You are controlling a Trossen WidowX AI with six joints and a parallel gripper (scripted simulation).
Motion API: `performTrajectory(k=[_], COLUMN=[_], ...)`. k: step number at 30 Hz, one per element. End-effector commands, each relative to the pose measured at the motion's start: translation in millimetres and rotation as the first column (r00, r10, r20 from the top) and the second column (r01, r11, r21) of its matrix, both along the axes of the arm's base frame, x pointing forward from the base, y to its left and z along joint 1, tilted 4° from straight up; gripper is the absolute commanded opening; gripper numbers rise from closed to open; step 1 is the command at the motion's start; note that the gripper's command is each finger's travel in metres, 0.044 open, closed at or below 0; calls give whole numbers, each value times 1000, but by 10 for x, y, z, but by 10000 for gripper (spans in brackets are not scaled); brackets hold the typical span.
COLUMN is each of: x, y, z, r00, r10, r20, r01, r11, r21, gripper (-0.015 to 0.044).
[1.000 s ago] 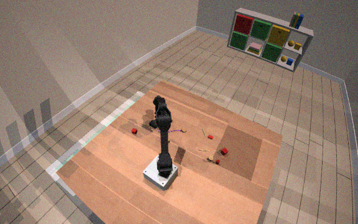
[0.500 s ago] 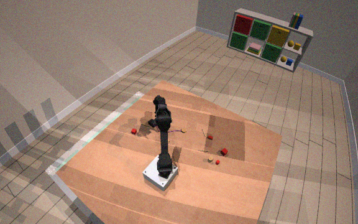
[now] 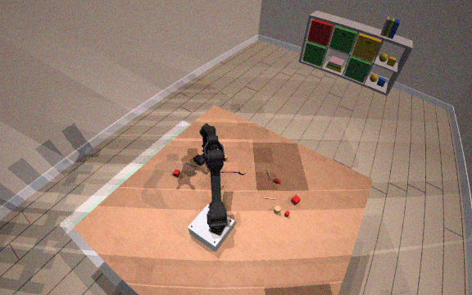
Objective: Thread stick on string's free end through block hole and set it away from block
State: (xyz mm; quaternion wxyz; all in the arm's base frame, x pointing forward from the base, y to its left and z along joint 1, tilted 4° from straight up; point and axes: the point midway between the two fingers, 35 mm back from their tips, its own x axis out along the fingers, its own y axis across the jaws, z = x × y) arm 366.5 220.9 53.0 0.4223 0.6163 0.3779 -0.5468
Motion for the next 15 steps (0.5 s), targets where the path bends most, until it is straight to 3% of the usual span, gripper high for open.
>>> performTrajectory(k=[1, 15], x=[9, 78], y=[56, 227], z=[-47, -37], r00=[1000, 1000], r10=[-2, -4], r20=[-14, -12], r01=[2, 4], r11=[1000, 1000], r21=[-2, 0], gripper=[0, 0])
